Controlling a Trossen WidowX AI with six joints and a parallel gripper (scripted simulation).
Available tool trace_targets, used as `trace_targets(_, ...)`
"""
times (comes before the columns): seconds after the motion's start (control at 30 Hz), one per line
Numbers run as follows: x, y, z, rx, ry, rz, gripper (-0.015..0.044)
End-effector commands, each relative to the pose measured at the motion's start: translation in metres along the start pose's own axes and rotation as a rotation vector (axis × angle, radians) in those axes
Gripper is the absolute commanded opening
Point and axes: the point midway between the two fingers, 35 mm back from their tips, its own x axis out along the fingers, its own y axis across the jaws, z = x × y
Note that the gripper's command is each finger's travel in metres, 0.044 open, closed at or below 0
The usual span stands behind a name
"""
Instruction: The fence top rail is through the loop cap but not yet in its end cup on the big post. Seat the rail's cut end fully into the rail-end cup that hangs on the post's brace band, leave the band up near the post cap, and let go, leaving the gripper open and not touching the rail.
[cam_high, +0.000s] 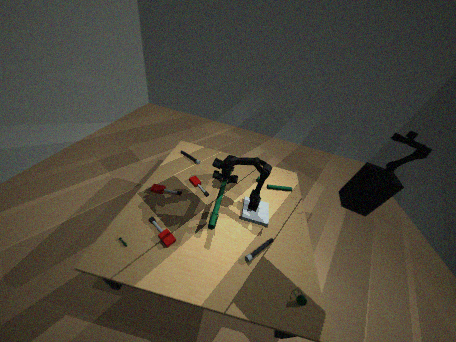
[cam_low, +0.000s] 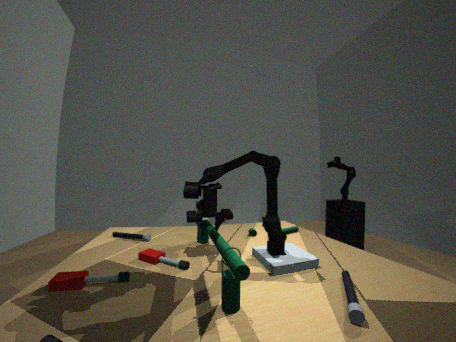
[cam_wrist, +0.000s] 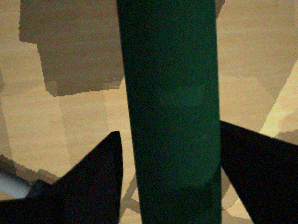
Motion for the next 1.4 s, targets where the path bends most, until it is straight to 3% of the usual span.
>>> trace_targets(0.0, -0.006, 0.0, -0.004, 0.001, 0.001, -0.001, 0.0341)
trace_targets(0.13, -0.024, 0.001, -0.016, 0.001, 0.003, -0.002, 0.044)
trace_targets(0.5, -0.047, 0.0, -0.027, -0.004, 0.003, 0.002, 0.044)
trace_targets(0.7, -0.089, -0.005, -0.028, -0.004, 0.004, 0.002, 0.044)
trace_targets(1.37, -0.091, -0.005, -0.028, -0.004, 0.004, 0.002, 0.044)
